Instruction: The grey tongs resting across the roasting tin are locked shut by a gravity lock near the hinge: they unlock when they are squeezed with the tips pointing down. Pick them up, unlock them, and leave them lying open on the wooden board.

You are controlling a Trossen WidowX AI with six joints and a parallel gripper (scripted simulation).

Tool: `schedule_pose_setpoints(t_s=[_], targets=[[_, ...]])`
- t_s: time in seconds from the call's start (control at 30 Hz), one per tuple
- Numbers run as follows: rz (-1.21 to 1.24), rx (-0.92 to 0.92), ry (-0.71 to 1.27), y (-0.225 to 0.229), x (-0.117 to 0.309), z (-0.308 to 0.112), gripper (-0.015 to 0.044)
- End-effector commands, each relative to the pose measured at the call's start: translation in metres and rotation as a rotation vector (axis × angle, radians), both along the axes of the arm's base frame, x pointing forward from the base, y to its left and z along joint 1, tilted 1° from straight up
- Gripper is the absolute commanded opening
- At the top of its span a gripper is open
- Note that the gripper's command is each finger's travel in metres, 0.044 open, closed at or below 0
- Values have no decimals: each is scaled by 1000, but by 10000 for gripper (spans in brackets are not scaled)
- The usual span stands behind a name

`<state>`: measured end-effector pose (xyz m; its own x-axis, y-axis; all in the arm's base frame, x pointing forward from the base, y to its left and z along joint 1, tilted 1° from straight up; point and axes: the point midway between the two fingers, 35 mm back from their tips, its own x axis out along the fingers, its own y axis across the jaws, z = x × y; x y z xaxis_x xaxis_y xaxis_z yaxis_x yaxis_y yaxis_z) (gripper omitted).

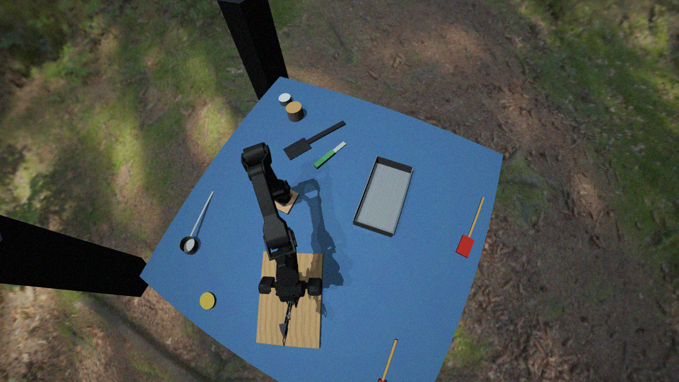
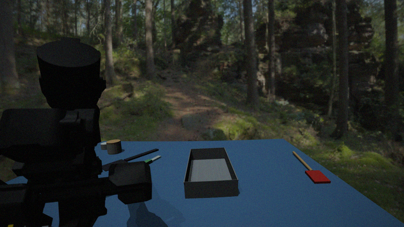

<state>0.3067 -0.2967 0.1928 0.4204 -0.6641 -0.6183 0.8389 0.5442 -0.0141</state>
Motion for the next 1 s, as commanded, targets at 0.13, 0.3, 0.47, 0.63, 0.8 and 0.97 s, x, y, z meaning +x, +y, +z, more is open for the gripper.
schedule_pose_setpoints(t_s=[0.13,0.3,0.47,0.63,0.8,0.97], targets=[[-9,-103,-74,7,-7,9,-150],[-16,-154,-116,13,-13,10,-150],[-23,-205,-158,19,-20,11,-150],[-32,-253,-201,25,-27,11,-150],[-37,-277,-223,29,-32,12,-150],[-37,-277,-223,29,-32,12,-150]])
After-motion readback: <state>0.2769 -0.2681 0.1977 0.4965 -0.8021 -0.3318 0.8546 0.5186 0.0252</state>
